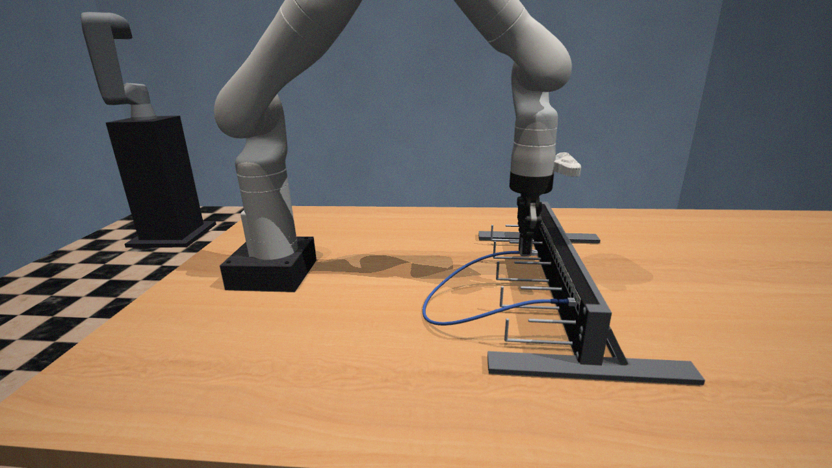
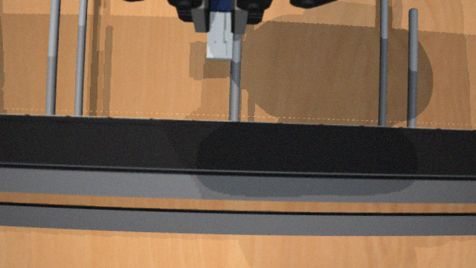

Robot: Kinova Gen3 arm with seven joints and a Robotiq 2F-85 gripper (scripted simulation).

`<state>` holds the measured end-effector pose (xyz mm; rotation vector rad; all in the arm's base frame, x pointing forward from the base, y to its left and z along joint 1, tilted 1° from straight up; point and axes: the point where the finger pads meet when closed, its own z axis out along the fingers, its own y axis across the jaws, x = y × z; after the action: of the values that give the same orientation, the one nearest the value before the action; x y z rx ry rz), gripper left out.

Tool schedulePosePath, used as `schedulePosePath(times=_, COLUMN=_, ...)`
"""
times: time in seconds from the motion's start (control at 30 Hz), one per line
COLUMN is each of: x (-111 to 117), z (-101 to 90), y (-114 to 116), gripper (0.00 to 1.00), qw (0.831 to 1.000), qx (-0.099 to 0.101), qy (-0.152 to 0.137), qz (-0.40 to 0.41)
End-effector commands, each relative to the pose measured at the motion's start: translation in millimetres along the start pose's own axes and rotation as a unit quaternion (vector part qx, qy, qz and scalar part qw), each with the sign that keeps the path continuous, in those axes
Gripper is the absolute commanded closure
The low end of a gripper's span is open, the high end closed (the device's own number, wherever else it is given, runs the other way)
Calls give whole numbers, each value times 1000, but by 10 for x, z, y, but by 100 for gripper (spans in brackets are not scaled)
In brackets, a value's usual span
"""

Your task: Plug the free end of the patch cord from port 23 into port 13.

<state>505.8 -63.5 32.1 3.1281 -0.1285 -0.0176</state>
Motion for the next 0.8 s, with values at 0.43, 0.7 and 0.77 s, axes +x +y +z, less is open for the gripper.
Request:
schedulePosePath(times=0.43, x=182, z=-7, y=-5, gripper=100, qw=1000, qx=-2, qy=0, qz=-8)
schedulePosePath(times=0.7, x=258, z=-7, y=-6, gripper=100, qw=1000, qx=-2, qy=0, qz=-8)
schedulePosePath(times=0.77, x=262, z=-7, y=-6, gripper=100, qw=1000, qx=-2, qy=0, qz=-8)
